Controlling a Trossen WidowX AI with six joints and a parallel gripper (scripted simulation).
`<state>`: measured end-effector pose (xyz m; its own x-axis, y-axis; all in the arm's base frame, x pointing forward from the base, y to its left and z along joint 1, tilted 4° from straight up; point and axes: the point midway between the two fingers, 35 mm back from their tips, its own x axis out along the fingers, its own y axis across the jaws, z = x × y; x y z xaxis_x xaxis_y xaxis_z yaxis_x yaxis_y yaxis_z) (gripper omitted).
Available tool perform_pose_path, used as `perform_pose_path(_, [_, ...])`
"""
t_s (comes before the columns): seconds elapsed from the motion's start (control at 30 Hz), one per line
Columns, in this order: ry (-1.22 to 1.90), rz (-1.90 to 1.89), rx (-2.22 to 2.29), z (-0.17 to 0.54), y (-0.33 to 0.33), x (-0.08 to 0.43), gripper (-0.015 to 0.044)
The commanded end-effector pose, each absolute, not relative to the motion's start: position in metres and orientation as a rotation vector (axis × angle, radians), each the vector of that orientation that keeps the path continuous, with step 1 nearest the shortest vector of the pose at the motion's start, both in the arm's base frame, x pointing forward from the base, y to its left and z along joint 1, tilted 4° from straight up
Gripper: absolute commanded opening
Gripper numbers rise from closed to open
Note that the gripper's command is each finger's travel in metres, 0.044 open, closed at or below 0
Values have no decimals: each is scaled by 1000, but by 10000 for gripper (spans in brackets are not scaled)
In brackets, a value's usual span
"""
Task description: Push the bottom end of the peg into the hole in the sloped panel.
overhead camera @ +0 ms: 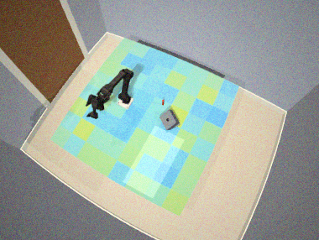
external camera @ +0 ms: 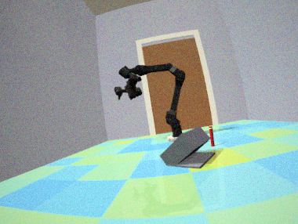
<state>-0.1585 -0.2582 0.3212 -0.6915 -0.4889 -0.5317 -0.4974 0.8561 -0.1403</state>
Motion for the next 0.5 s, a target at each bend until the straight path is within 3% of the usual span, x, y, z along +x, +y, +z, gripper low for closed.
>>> perform_pose_path(0.0, [2410, -25, -751, 317, -268, -145, 440])
perform_pose_path(0.47, [2253, -132, -859, 307, -294, -93, 440])
